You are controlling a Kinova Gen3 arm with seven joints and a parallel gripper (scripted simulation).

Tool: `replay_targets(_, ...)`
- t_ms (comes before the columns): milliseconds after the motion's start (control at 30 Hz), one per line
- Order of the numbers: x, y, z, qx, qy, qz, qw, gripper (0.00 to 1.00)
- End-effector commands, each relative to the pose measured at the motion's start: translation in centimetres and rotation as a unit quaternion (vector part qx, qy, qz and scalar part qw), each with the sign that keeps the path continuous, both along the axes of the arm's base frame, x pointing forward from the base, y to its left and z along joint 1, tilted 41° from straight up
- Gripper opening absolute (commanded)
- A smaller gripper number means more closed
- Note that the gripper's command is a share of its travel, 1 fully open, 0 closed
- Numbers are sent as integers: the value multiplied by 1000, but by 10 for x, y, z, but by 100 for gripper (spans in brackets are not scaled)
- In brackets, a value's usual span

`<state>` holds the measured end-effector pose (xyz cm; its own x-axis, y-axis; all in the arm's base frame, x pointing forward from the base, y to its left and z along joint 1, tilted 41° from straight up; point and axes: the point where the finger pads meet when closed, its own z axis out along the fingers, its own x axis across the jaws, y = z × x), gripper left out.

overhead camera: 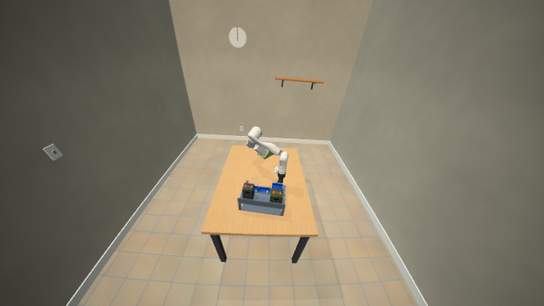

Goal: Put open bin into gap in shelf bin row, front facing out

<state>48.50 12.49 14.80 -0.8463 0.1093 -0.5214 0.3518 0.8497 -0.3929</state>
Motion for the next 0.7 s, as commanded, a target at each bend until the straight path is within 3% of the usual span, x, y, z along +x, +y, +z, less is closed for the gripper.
replay_targets(0, 1, 1, 1, 1, -1, 0, 1000, 0)
replay_targets(667, 9, 0, 6, 1, -1, 0, 1000, 0)
